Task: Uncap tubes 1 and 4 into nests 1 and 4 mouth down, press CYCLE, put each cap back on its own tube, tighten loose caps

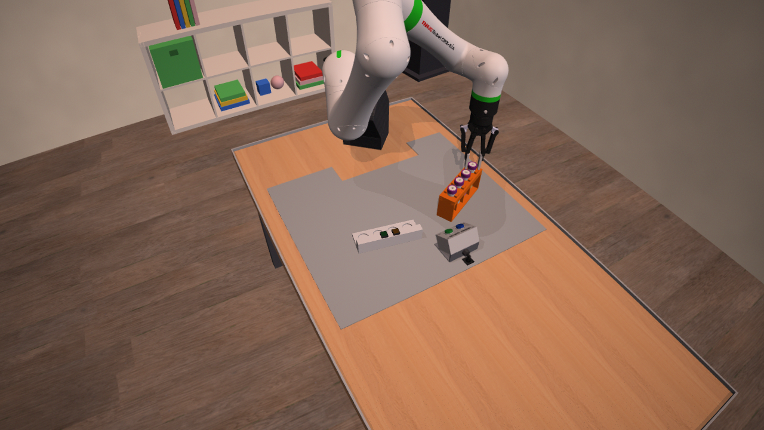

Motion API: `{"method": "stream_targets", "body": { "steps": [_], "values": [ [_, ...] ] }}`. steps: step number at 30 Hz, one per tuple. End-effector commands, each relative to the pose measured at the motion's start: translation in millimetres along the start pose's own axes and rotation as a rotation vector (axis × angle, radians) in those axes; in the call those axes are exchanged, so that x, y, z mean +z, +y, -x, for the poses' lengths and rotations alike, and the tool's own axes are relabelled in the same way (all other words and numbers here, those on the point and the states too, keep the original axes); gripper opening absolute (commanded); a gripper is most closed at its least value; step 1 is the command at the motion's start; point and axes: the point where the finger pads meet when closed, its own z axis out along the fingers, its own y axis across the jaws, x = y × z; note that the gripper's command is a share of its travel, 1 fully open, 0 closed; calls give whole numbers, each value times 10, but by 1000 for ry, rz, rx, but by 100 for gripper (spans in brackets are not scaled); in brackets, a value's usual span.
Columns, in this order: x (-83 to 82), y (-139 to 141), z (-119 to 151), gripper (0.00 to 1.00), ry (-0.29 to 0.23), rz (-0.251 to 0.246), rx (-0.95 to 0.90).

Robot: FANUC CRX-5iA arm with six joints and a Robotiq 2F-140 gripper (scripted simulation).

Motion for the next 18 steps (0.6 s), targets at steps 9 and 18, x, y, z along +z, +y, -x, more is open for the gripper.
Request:
{"method": "stream_targets", "body": {
  "steps": [9, 18],
  "values": [
    [-2, -2, -1, 35, -1, 1, -1],
    [-2, -2, -1, 35, -1, 1, 416]
  ]
}}
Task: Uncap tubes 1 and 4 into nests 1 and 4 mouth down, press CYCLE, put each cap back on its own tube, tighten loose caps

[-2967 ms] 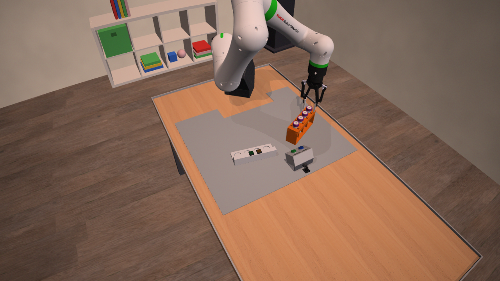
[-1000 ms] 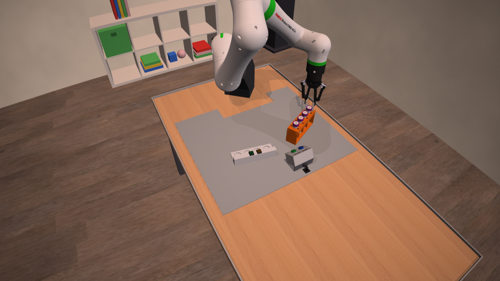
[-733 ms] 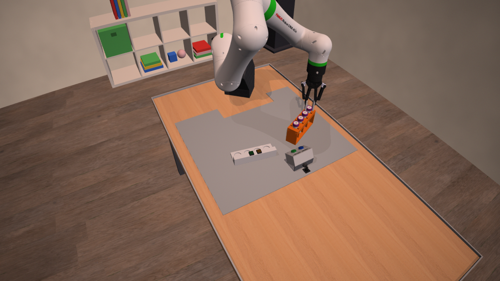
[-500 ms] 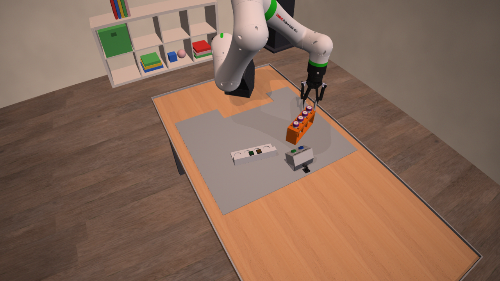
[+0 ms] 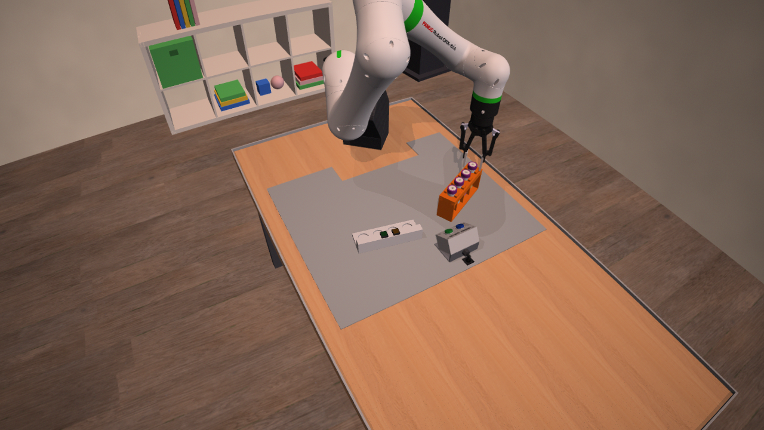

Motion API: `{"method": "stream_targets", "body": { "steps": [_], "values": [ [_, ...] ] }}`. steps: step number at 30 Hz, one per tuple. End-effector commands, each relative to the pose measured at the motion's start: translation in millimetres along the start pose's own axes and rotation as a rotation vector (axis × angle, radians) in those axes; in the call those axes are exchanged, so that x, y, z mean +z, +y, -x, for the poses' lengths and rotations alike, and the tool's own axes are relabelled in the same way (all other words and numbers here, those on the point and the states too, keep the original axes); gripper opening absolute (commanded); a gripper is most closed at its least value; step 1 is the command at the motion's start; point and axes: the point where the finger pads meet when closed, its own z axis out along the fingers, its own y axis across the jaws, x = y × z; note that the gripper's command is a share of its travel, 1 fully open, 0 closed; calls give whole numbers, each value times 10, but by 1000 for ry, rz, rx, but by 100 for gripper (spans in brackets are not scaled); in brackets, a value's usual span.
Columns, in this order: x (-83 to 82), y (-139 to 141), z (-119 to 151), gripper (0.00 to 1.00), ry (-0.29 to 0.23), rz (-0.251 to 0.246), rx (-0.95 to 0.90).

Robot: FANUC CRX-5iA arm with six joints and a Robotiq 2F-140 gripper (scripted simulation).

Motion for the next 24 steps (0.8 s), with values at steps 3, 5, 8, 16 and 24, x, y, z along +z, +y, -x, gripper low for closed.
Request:
{"method": "stream_targets", "body": {
  "steps": [3, 5, 8, 16, 24],
  "values": [
    [-1, -1, 1, 35, 11, -14, 349],
    [-1, -1, 1, 35, 10, -15, 432],
    [-1, -1, 1, 35, 10, -15, 515],
    [-1, -1, 1, 35, 7, -17, 812],
    [-1, -1, 1, 0, 7, -17, 812]
  ]
}}
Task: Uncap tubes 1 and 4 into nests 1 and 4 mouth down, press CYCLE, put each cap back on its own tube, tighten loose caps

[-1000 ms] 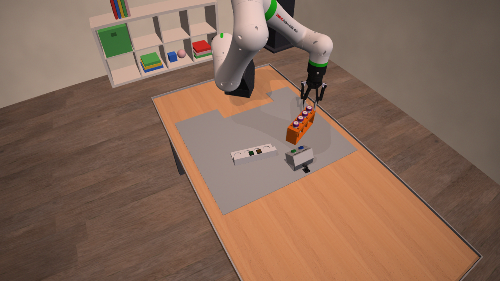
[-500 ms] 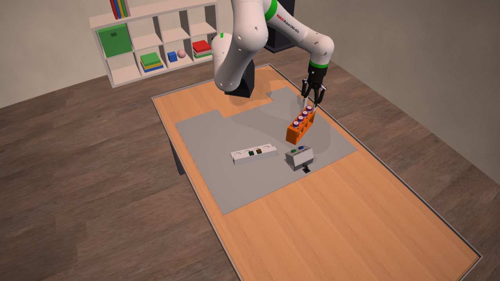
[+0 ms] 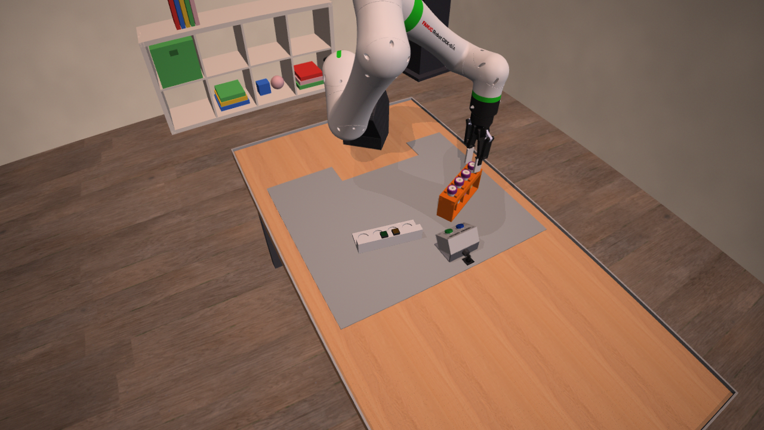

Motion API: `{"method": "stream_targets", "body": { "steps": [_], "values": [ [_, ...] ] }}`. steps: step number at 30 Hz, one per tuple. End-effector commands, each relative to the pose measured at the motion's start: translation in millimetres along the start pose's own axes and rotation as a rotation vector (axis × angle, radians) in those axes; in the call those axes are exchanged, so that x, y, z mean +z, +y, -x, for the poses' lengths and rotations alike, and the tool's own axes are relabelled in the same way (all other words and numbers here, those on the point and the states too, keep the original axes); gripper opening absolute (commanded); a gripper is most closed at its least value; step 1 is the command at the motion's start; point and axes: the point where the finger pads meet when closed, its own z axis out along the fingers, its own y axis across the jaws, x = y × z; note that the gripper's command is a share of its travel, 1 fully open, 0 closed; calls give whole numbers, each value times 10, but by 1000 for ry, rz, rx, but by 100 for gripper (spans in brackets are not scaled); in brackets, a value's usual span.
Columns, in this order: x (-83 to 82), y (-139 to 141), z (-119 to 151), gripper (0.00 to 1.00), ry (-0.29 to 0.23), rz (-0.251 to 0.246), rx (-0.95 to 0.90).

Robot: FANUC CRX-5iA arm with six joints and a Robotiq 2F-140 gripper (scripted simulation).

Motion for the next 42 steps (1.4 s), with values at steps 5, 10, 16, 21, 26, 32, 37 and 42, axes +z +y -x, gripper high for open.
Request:
{"method": "stream_targets", "body": {
  "steps": [5, 10, 16, 21, 26, 32, 37, 42],
  "values": [
    [-1, 0, 1, 0, 0, -6, 6],
    [-1, 0, 1, 0, 0, -6, 6],
    [-2, 0, 1, 0, 0, -6, -94],
    [-3, 0, 1, 0, 1, -6, -344],
    [-4, 0, 1, 0, 1, -6, -494],
    [-6, 0, 1, 0, 2, -6, -794],
    [-7, 0, 1, 0, 3, -6, -994],
    [-7, 0, 1, 0, 3, -6, -1042]
  ]
}}
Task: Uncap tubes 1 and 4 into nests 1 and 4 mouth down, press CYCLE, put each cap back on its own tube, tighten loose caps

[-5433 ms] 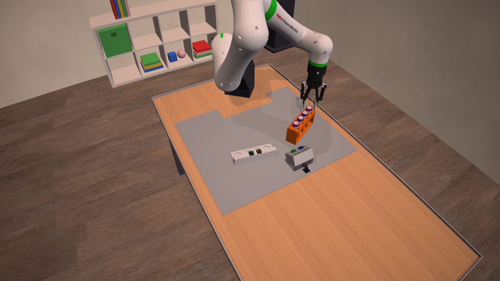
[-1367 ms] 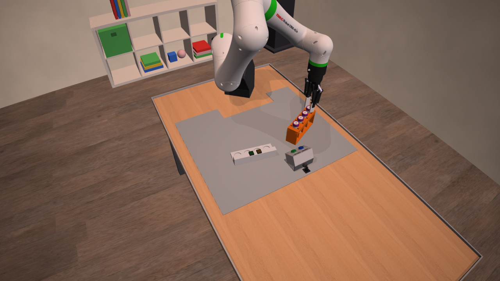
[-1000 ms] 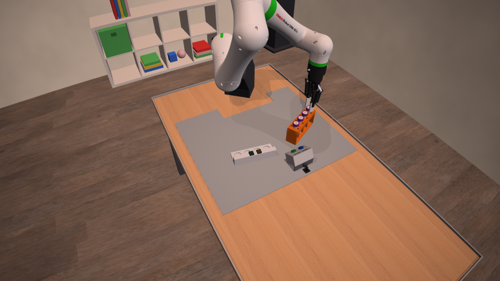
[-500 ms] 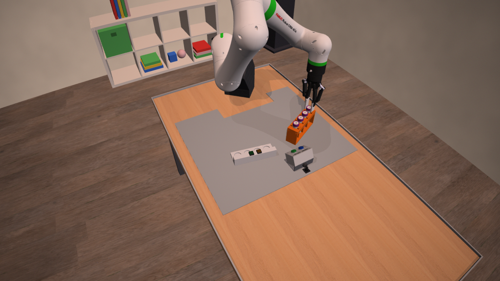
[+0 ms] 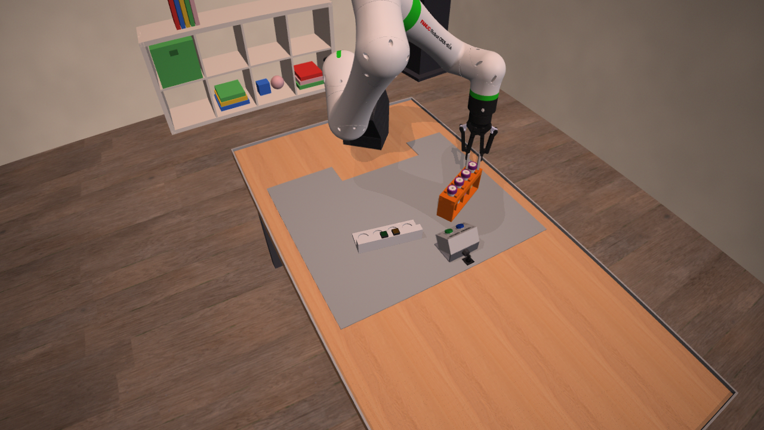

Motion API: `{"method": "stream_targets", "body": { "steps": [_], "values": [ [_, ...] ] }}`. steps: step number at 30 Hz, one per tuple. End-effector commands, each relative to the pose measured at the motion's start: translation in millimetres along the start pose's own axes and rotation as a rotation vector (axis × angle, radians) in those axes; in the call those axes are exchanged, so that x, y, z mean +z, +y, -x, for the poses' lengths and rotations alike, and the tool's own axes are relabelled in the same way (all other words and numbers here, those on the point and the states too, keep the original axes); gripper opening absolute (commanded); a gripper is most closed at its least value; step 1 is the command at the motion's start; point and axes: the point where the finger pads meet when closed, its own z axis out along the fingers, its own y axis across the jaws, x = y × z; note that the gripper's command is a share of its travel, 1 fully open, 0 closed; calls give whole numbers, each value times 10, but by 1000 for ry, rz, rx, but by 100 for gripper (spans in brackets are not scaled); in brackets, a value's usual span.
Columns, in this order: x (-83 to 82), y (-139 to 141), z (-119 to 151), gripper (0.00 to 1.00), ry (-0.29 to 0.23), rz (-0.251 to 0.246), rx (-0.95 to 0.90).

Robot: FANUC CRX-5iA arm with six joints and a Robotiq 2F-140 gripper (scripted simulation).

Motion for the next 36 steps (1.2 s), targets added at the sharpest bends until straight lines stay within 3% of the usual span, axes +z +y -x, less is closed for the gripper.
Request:
{"method": "stream_targets", "body": {
  "steps": [1, 3, 4, 16, 19, 36],
  "values": [
    [-2, -4, -1, 0, -23, 22, -71],
    [-2, -4, -1, 0, -23, 22, -71],
    [-2, -4, -1, 35, -23, 22, -71],
    [-2, -4, -1, 35, -23, 22, -71],
    [0, -4, -1, 35, -21, 25, 179],
    [0, -4, -1, 35, -11, 31, 846]
  ]
}}
